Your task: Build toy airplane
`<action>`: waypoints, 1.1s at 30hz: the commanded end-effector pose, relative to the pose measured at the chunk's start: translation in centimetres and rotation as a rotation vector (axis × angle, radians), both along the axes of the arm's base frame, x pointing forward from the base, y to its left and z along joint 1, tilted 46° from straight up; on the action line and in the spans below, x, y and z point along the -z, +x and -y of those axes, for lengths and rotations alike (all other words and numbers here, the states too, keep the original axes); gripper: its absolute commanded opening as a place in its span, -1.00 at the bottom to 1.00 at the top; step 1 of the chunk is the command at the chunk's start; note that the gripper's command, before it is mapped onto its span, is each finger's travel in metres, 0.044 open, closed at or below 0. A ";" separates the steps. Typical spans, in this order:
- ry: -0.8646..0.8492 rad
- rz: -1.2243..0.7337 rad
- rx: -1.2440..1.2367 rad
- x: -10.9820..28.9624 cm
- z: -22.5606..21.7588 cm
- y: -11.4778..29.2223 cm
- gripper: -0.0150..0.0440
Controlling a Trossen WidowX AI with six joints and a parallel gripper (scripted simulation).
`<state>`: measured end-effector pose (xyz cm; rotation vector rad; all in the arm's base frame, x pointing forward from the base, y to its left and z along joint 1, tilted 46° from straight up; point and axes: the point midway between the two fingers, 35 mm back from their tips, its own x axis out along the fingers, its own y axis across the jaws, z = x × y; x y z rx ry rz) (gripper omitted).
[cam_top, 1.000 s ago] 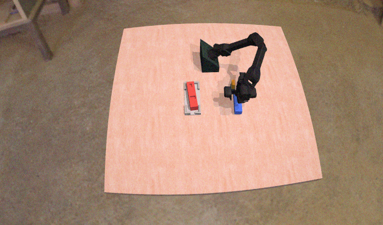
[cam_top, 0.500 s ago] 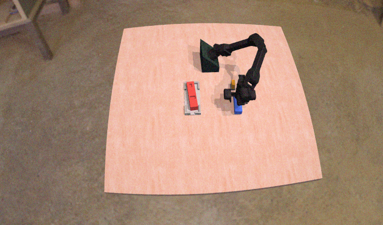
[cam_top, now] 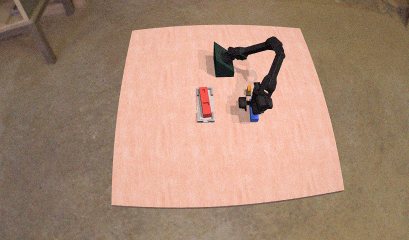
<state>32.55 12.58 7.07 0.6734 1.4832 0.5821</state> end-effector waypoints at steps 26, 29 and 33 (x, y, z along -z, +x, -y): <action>-0.010 -0.013 -0.001 -0.6 0.9 0.1 -0.49; -0.012 -0.013 0.000 -1.1 1.6 0.2 -0.49; -0.013 -0.012 0.001 -2.0 2.5 0.3 -0.49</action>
